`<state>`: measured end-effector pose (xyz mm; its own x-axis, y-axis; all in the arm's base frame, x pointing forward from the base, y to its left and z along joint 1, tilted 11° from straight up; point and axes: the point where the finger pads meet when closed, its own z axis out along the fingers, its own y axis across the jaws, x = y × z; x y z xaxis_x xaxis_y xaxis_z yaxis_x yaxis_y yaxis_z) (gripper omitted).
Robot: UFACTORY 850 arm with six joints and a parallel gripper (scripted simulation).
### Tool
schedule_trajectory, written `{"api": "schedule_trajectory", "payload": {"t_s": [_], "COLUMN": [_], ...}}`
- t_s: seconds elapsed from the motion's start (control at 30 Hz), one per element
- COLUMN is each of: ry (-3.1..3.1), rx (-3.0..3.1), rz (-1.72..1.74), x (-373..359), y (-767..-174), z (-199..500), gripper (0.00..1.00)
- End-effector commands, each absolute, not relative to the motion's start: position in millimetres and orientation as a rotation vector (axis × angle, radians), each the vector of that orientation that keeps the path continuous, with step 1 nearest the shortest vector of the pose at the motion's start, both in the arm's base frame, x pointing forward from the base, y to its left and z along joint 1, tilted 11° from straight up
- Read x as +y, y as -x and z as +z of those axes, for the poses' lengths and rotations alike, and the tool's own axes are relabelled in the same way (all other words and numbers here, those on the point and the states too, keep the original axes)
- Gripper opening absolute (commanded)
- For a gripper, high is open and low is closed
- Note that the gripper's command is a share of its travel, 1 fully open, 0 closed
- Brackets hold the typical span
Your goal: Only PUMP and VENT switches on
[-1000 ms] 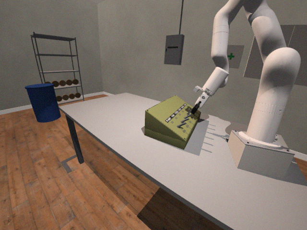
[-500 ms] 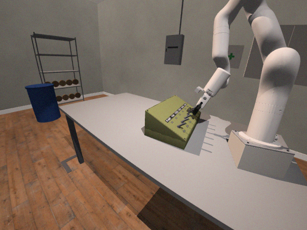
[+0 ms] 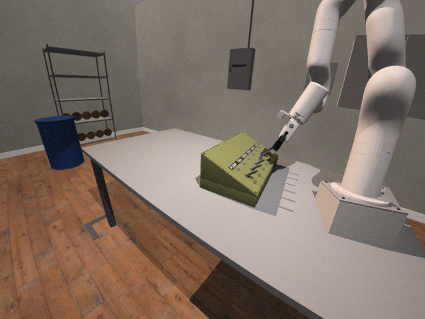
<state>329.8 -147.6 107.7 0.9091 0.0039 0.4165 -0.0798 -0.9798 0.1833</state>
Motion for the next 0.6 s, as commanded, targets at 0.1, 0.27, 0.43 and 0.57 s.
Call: {"api": "schedule_trajectory", "payload": {"t_s": [0.1, 0.27, 0.43, 0.57], "ry": [-2.876, -2.876, -2.876, -2.883], "rx": [-0.058, -0.058, -0.058, -0.059], "rz": [0.626, 0.626, 0.626, 0.634], "x": [-138, -136, -136, -125], "y": [-311, -306, -306, -311], "z": [152, 162, 163, 161], "gripper": [0.00, 0.00, 0.00, 0.00]}}
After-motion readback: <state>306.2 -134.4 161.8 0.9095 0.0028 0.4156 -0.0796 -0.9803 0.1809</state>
